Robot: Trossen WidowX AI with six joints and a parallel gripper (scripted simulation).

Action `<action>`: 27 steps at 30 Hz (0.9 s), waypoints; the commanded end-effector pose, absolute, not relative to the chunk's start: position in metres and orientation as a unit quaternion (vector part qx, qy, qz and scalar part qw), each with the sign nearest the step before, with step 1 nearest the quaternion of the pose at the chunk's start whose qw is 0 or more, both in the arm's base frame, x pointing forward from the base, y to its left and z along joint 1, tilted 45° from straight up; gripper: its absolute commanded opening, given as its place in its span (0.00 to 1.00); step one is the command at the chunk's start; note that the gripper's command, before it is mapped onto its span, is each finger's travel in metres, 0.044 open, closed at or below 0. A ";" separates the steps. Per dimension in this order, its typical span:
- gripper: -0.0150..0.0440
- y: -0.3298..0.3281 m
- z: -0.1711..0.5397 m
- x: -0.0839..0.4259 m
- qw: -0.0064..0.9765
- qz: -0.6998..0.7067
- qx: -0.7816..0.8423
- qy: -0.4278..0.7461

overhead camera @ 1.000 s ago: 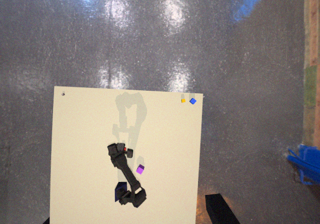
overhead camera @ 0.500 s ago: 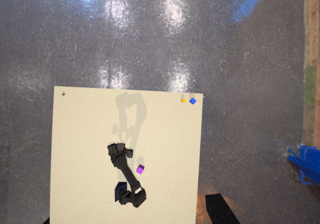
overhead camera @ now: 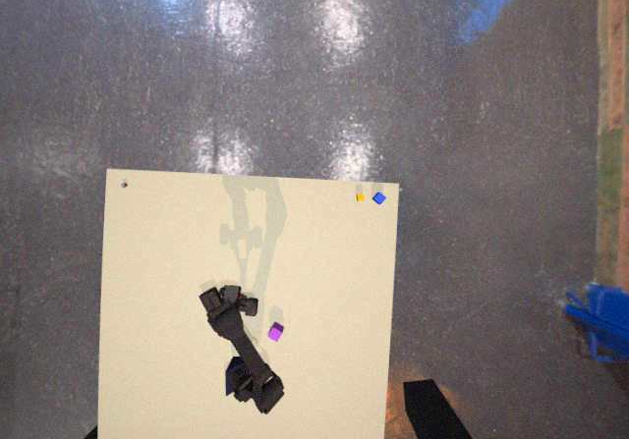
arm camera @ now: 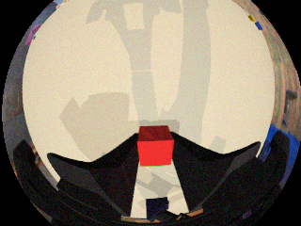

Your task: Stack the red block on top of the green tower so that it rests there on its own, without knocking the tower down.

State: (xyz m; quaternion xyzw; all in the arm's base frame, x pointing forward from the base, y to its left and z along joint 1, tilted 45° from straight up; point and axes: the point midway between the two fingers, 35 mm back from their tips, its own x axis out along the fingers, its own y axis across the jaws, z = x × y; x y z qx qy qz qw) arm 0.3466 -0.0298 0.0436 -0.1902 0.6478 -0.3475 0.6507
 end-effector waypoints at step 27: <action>0.25 0.019 0.087 0.327 0.653 -0.347 -0.185 0.648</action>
